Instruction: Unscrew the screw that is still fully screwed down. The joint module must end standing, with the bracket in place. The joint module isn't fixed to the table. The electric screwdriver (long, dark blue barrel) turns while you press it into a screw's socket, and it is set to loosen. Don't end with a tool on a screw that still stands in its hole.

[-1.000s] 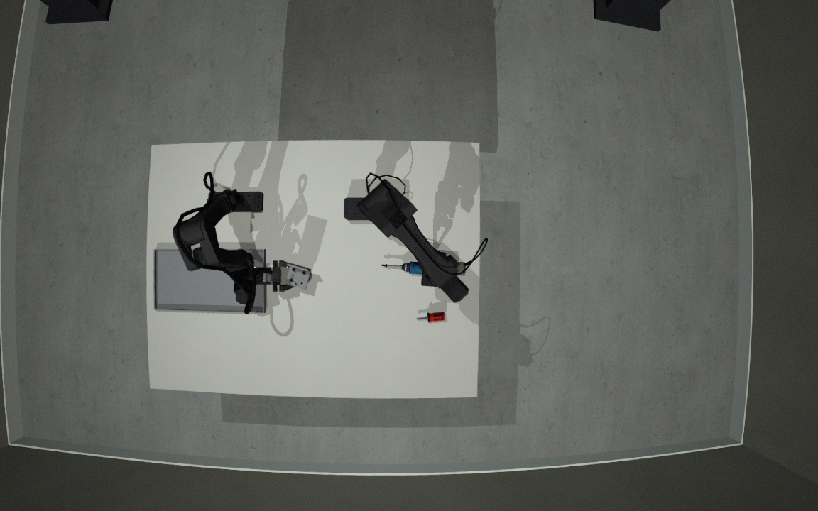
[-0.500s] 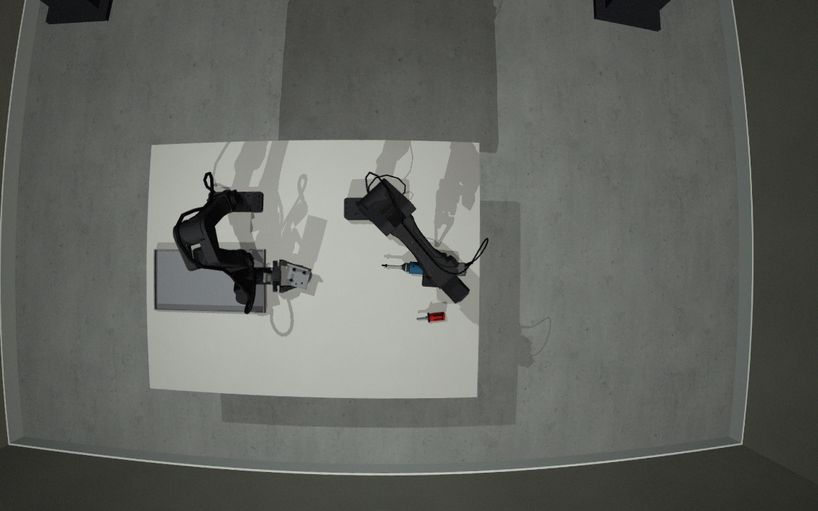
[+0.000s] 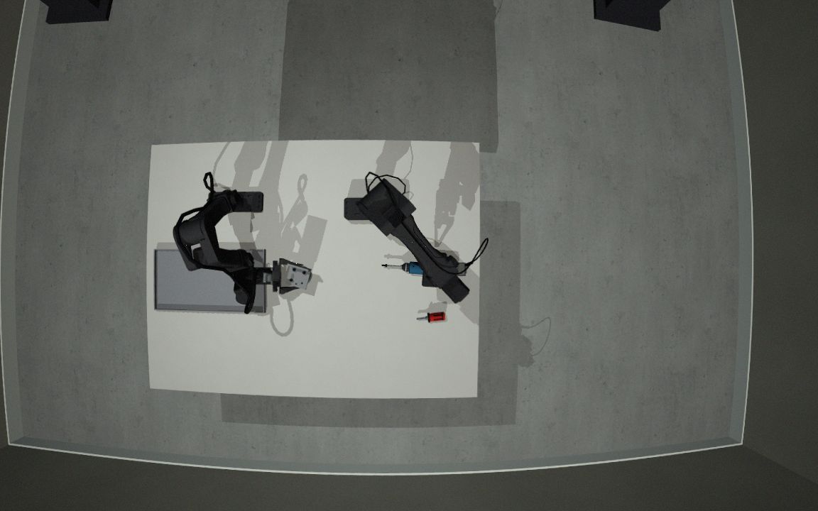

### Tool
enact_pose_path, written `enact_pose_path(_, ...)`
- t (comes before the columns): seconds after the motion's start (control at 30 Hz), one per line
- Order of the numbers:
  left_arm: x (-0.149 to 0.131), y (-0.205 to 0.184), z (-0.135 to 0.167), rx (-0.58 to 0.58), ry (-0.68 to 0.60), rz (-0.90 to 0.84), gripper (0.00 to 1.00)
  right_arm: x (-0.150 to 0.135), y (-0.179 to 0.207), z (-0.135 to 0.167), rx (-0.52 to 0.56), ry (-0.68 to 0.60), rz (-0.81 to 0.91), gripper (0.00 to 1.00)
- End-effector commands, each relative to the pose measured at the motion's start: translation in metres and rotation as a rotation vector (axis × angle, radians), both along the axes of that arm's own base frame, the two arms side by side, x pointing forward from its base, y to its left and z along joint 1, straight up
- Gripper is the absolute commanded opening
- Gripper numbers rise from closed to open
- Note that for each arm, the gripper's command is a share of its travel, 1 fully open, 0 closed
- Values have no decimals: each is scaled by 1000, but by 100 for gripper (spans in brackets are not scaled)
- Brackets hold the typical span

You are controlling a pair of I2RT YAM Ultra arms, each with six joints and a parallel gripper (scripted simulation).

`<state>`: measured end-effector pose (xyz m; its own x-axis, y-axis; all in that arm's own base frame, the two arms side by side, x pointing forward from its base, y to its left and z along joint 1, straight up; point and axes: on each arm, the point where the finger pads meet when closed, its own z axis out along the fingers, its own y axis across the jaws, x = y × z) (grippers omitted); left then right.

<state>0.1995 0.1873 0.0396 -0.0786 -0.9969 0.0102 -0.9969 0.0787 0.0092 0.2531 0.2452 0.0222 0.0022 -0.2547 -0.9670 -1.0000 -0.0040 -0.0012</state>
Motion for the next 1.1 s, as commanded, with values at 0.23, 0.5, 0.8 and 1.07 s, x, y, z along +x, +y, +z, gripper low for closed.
enact_pose_path(0.23,6,11,16,36,-38,11,65,-4,4,6,14,-13,25,77)
enact_pose_path(0.5,6,11,16,36,-38,11,65,-4,4,6,14,-13,25,86)
enact_pose_path(0.8,6,11,16,36,-38,11,65,-4,4,6,14,-13,25,86)
enact_pose_path(1.07,6,11,16,36,-38,11,65,-4,4,6,14,-13,25,86)
